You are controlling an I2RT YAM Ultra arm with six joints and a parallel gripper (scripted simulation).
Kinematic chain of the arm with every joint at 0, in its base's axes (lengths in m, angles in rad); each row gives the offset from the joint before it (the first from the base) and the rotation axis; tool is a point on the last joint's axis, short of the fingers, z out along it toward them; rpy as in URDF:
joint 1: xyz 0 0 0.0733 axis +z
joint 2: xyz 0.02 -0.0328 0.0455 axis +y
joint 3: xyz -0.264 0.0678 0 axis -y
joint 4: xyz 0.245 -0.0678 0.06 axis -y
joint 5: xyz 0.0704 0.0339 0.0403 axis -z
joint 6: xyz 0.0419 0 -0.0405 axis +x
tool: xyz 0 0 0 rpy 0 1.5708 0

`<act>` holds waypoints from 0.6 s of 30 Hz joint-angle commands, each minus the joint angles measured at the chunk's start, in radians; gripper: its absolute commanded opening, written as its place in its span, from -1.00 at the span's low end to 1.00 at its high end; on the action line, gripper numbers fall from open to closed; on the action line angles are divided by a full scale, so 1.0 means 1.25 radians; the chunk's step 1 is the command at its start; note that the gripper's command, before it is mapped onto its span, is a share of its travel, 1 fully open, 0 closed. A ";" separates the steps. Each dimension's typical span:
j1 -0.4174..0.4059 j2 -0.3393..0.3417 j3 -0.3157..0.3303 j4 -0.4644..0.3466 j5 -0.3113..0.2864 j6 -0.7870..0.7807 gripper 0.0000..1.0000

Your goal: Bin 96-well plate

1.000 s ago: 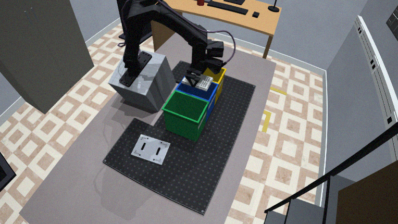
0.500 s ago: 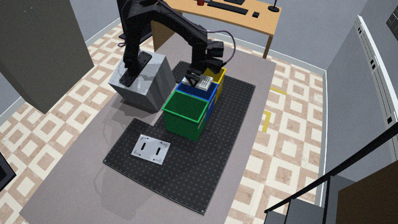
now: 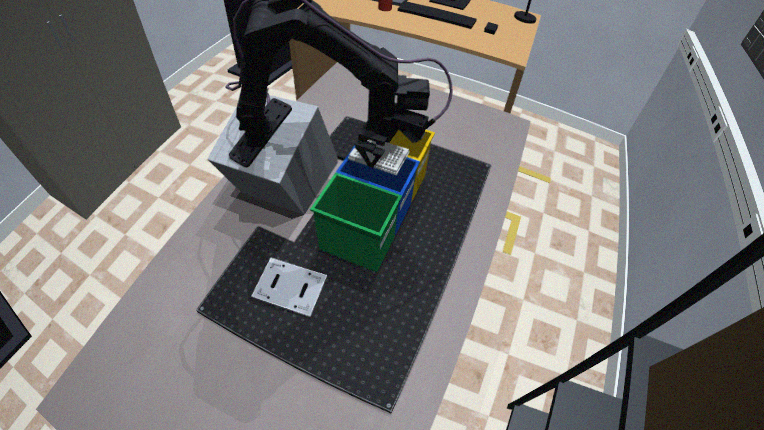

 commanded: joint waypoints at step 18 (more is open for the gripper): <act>-0.003 0.034 0.002 0.034 0.001 -0.007 -1.00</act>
